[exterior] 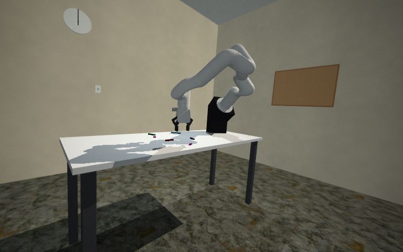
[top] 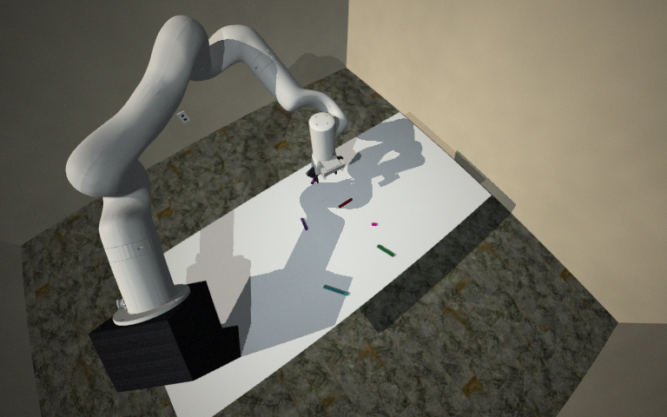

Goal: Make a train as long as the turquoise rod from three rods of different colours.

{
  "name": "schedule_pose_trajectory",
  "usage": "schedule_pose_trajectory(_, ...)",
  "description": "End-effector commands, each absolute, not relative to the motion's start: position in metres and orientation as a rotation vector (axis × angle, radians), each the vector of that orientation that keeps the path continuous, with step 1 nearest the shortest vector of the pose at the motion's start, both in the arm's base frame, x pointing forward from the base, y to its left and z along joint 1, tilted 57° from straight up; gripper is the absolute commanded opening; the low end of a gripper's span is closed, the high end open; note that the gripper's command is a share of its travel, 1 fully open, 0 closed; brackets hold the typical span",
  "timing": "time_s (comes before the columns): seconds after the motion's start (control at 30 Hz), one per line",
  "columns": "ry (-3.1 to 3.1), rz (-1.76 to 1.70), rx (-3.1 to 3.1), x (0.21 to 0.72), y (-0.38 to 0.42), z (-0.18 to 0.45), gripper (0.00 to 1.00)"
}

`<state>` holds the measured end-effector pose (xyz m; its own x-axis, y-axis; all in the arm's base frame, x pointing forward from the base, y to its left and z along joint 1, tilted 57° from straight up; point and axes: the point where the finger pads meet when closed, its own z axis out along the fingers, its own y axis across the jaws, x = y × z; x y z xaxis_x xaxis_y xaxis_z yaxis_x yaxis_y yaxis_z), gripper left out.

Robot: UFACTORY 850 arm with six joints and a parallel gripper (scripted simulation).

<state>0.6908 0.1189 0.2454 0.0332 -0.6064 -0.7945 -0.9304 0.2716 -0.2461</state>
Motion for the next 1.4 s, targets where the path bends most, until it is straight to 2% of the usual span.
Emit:
schedule_pose_trajectory(0.0, 1.528, 0.367, -1.541, 0.696, 0.112, 0.237, 1.0)
schedule_pose_trajectory(1.37, 0.32, -0.367, -2.144, 0.726, 0.056, 0.162, 1.0)
